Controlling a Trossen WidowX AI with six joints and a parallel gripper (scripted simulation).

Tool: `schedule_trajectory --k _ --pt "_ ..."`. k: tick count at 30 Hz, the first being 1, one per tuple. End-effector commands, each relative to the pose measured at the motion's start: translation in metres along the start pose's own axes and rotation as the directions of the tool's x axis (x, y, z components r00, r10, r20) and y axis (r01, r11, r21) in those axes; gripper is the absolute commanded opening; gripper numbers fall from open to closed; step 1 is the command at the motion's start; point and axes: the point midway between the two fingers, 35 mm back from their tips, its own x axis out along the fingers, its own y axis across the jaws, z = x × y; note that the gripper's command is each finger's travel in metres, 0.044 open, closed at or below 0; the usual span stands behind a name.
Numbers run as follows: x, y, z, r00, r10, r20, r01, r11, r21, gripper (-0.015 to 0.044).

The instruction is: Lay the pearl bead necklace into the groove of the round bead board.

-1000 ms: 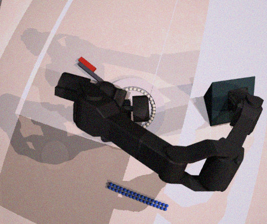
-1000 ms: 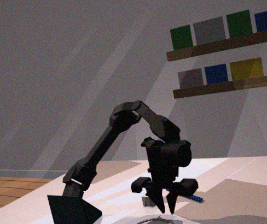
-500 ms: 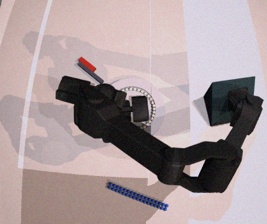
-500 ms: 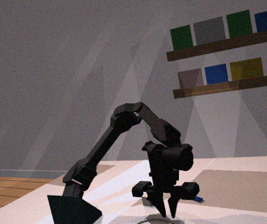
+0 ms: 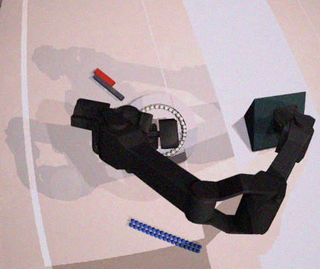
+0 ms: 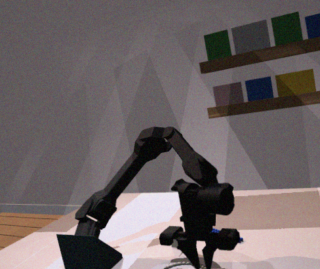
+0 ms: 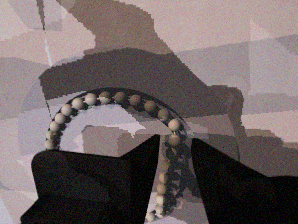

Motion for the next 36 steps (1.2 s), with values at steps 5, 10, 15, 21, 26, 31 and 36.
schedule_trajectory --k 5,10,15,21,26,31,36 --pt "0.0013 0.0002 0.0001 1.0 0.001 0.0 -0.001 1.0 0.0 0.0015" --pt "0.0013 0.0002 0.0001 1.0 0.001 0.0 -0.001 1.0 0.0 0.0" --pt "0.0013 0.0002 0.0001 1.0 0.001 0.0 -0.001 1.0 0.0 0.0" --pt "0.0013 0.0002 0.0001 1.0 0.001 0.0 -0.001 1.0 0.0 0.0" --pt "0.0013 0.0002 0.0001 1.0 0.001 0.0 -0.001 1.0 0.0 0.0" --pt "0.0013 0.0002 0.0001 1.0 0.001 0.0 -0.001 1.0 0.0 0.0" --pt "0.0013 0.0002 0.0001 1.0 0.001 0.0 -0.001 1.0 0.0 0.0"
